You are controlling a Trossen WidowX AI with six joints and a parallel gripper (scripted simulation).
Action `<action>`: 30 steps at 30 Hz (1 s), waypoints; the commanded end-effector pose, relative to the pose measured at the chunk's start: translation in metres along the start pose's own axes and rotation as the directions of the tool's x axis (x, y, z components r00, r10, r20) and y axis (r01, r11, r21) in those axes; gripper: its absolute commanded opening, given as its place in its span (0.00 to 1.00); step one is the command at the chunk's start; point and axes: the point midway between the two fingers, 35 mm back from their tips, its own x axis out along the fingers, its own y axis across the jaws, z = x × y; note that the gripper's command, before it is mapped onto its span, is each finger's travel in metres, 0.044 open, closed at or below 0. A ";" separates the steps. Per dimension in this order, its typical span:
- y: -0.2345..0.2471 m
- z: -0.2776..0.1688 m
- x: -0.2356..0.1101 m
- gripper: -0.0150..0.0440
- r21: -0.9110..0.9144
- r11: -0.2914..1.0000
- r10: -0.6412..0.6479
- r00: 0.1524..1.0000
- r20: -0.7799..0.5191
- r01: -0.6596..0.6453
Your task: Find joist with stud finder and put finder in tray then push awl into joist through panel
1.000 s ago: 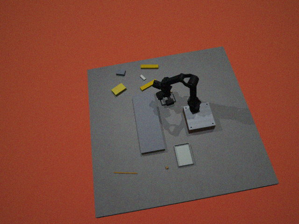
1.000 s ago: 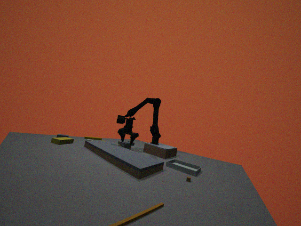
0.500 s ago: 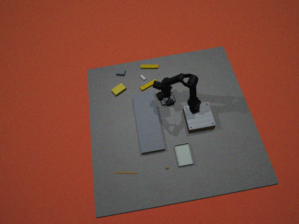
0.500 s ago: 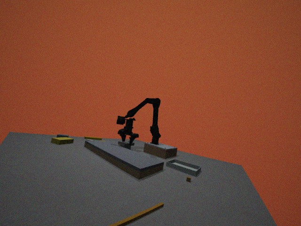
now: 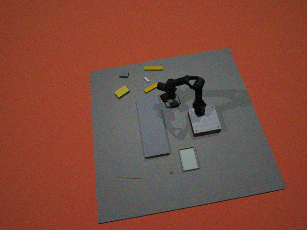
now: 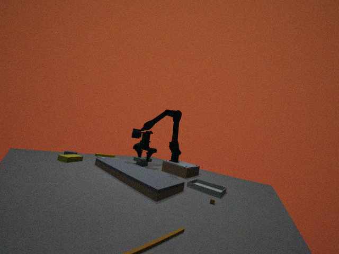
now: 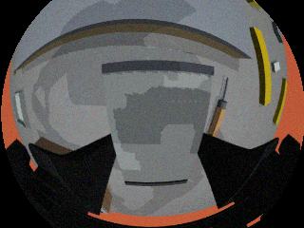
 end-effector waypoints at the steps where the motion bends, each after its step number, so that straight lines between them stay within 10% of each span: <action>1: -0.001 0.000 -0.011 0.25 0.002 1.000 -0.003 1.000 0.007 0.003; 30: -0.040 -0.001 -0.021 0.25 0.003 0.999 -0.034 0.999 0.004 0.034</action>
